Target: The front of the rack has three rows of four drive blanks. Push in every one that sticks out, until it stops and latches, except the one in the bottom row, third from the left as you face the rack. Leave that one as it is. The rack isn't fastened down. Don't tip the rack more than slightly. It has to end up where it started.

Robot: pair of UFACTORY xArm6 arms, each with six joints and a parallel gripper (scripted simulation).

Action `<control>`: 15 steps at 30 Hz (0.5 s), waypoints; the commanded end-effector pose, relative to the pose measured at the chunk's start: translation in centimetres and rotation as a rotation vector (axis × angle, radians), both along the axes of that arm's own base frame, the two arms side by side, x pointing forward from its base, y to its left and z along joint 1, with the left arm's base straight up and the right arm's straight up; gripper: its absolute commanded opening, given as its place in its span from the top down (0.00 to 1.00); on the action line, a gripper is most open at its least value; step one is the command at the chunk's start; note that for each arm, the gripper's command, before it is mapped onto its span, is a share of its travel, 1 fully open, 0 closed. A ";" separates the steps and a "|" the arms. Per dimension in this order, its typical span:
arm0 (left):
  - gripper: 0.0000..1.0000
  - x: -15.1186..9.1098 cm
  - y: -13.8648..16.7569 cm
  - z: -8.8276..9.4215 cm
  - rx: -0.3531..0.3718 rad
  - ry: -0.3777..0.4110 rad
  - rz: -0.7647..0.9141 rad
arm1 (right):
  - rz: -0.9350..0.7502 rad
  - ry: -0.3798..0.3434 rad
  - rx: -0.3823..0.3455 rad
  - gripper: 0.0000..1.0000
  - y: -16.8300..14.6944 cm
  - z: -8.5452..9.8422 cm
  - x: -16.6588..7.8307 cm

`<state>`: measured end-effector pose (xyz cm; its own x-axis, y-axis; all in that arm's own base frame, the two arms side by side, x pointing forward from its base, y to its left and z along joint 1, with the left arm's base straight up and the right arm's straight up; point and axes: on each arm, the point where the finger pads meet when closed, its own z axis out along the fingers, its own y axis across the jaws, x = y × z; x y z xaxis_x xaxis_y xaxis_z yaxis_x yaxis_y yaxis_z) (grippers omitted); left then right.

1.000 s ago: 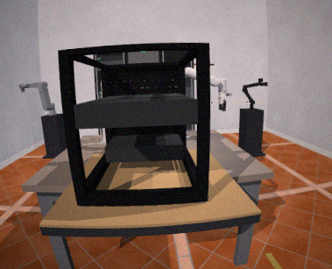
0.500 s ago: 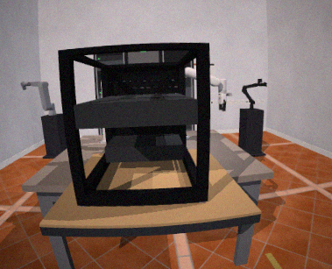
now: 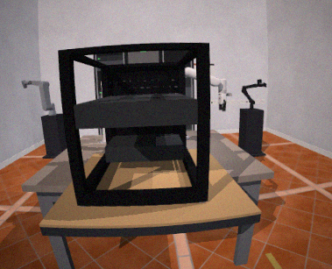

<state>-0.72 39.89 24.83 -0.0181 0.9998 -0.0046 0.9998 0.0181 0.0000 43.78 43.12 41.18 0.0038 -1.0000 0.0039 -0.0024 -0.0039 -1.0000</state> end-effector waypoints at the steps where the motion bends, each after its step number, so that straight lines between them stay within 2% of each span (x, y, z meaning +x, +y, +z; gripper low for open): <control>1: 0.00 0.0 0.1 0.2 0.005 0.000 0.000 | 0.000 -0.002 0.004 1.00 0.0 0.2 0.1; 15: 0.00 0.0 0.1 0.2 0.005 0.000 0.000 | 0.000 -0.002 0.004 1.00 0.0 0.2 0.3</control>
